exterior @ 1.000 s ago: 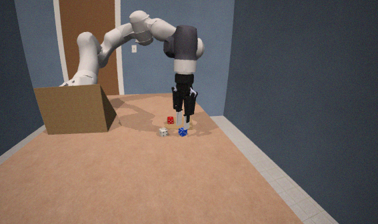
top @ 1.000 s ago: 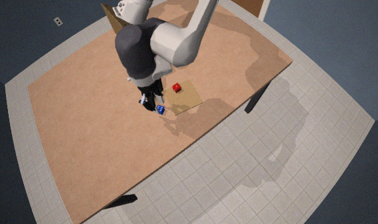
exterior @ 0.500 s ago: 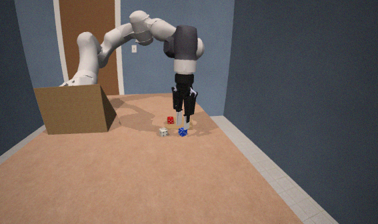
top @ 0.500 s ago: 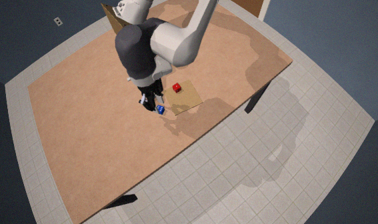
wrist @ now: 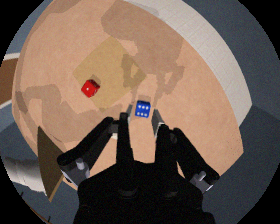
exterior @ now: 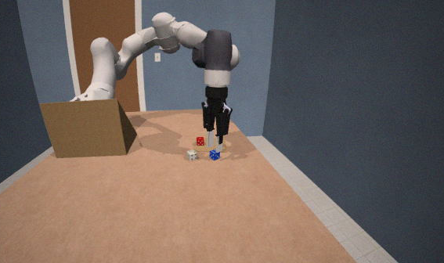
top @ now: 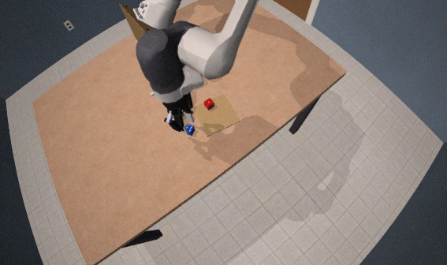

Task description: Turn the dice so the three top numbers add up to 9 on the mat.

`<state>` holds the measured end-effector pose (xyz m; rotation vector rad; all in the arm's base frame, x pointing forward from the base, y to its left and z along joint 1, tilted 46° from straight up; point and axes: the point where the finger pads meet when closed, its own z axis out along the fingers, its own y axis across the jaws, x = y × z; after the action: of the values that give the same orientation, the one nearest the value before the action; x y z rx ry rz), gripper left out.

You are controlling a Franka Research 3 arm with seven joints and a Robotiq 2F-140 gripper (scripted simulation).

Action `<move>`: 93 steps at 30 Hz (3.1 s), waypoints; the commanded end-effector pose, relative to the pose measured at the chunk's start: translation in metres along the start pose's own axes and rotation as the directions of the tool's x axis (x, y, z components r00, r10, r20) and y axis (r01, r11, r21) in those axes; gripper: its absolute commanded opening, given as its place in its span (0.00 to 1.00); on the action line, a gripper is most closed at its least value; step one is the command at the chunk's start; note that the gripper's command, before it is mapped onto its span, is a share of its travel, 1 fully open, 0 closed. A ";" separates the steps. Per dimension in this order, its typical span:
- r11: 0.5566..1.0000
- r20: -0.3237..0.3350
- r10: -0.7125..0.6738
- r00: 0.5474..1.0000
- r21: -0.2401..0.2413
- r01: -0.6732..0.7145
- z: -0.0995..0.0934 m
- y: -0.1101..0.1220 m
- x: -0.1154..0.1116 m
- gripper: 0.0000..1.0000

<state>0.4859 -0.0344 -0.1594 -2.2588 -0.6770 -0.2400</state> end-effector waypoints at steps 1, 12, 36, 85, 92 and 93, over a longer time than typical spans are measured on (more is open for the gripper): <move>1.000 -0.001 -0.006 1.000 -0.002 0.006 0.002 0.000 0.002 0.28; 1.000 -0.001 -0.006 1.000 -0.002 0.006 0.002 0.001 0.003 0.28; 1.000 -0.001 -0.006 1.000 -0.002 0.006 0.002 0.001 0.003 0.28; 1.000 -0.001 -0.006 1.000 -0.002 0.006 0.038 0.001 0.003 0.28; 1.000 -0.001 -0.006 1.000 -0.002 0.006 0.038 0.001 0.003 0.28; 1.000 -0.001 -0.006 1.000 -0.002 0.006 0.038 0.001 0.003 0.28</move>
<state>0.4864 -0.0078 -0.1845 -2.2582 -0.6761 -0.2393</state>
